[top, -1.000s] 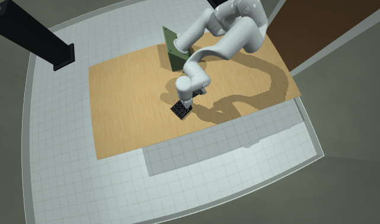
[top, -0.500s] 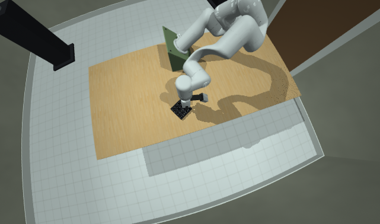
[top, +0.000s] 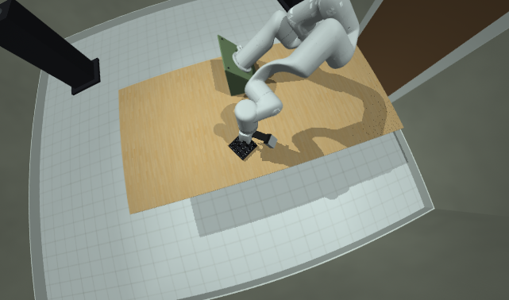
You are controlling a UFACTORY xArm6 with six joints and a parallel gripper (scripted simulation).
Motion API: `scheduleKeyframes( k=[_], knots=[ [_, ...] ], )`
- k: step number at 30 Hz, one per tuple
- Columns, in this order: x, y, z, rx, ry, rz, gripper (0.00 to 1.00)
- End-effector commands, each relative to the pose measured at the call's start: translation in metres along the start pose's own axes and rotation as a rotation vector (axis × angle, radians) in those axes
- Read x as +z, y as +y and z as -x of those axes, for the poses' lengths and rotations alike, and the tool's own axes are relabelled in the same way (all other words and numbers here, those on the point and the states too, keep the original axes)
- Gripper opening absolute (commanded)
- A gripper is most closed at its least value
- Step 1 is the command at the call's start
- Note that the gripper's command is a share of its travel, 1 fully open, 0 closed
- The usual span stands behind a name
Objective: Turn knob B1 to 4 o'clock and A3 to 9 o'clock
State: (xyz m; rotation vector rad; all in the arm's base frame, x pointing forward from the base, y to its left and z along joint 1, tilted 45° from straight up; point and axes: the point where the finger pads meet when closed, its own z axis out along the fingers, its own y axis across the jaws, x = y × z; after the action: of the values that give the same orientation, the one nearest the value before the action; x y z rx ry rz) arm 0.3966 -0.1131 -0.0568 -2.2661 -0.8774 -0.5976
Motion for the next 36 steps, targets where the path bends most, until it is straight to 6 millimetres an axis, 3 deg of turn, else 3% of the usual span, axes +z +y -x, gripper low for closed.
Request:
scheduleKeyframes(
  k=[1, 9, 36],
  knots=[
    [-0.0032, 0.0012, -0.0005, 0.155, -0.007, -0.002, 0.19],
    [-0.0064, 0.0012, -0.0003, 0.417, -0.007, -0.001, 0.19],
    [-0.0069, 0.0012, -0.0003, 0.463, -0.007, -0.001, 0.19]
  ],
)
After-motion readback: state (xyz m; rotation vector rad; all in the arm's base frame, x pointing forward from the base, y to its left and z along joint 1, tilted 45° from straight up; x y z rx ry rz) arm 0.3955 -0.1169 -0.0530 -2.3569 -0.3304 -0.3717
